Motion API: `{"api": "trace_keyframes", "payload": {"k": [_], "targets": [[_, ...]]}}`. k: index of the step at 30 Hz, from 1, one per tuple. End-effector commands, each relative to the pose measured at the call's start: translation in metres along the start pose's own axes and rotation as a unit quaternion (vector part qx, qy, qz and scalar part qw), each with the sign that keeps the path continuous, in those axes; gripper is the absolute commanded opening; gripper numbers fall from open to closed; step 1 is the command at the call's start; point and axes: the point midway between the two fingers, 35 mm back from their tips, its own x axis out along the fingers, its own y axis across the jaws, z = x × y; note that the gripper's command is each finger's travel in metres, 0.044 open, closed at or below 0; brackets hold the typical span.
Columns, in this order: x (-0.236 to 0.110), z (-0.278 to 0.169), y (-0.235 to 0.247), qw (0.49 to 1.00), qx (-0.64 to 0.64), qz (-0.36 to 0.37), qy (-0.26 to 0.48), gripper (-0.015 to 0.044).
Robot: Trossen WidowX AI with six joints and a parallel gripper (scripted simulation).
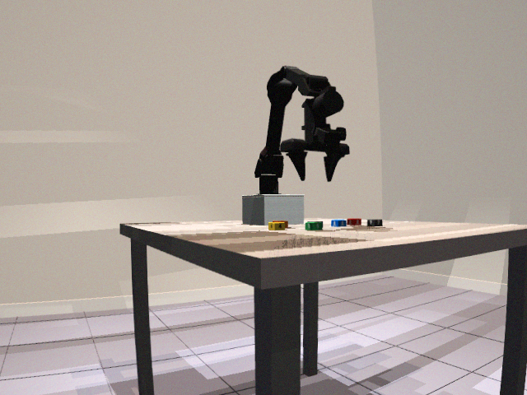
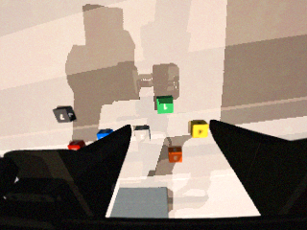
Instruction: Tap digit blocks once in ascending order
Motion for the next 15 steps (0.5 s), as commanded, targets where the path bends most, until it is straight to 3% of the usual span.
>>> {"api": "trace_keyframes", "payload": {"k": [1,11,13,15], "targets": [[0.0,-0.001,-0.002,1.0,-0.002,0.002,0.001,0.04],[0.0,-0.001,-0.002,1.0,-0.002,0.002,0.001,0.04],[0.013,0.0,-0.002,1.0,-0.001,0.002,0.001,0.0348],[0.052,0.0,-0.002,1.0,-0.001,0.002,0.001,0.0295]]}}
